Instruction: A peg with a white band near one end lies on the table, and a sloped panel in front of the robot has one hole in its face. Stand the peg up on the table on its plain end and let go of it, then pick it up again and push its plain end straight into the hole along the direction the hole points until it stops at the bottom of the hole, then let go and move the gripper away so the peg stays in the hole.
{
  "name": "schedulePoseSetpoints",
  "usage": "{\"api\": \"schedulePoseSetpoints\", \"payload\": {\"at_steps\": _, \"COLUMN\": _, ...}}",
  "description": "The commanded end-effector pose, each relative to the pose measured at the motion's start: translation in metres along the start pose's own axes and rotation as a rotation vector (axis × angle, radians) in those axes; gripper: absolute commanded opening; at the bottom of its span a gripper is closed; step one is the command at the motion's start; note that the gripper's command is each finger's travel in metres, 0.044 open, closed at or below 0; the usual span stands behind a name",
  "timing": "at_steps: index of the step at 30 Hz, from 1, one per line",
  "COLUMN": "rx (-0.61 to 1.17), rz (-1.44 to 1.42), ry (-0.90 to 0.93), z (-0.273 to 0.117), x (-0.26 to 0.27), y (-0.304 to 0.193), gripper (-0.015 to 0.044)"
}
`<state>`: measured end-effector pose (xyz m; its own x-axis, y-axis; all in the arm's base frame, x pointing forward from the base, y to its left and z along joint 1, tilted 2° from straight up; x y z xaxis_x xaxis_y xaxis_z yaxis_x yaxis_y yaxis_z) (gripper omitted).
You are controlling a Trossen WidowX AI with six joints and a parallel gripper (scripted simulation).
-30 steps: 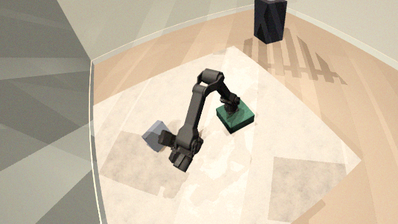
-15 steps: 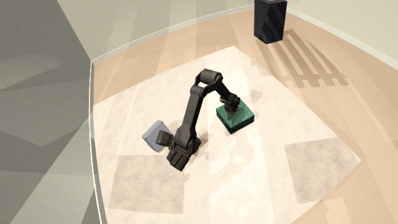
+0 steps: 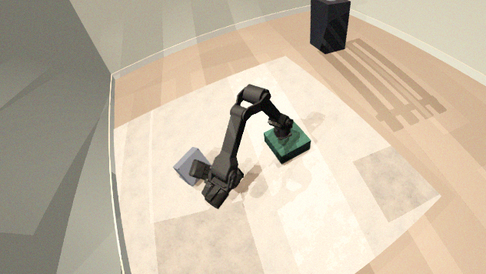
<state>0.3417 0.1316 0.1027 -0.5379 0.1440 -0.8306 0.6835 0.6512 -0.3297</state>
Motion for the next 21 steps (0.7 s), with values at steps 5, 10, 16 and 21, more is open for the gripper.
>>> {"api": "schedulePoseSetpoints", "payload": {"at_steps": 5, "rx": 0.008, "rz": -0.005, "ry": -0.002, "z": 0.012, "x": 0.001, "y": -0.001, "gripper": 0.0}}
{"api": "schedulePoseSetpoints", "payload": {"at_steps": 10, "rx": 0.006, "rz": -0.004, "ry": -0.002, "z": 0.016, "x": 0.001, "y": -0.001, "gripper": 0.0}}
{"api": "schedulePoseSetpoints", "payload": {"at_steps": 16, "rx": 0.003, "rz": -0.001, "ry": 0.0, "z": 0.013, "x": 0.001, "y": 0.0, "gripper": 0.0}}
{"api": "schedulePoseSetpoints", "payload": {"at_steps": 21, "rx": 0.003, "rz": -0.001, "ry": 0.0, "z": 0.013, "x": 0.001, "y": 0.0, "gripper": 0.0}}
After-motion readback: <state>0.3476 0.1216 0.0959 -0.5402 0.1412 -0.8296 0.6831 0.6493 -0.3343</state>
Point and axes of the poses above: the point midway between the two fingers, 35 mm back from their tips, its own z axis out along the fingers, its own x axis across the jaws, y = z × x, the point moved 6 cm from there along -z, back along the fingers, and after that the axes turned 2 degrees about z, right-handed, at the moved point
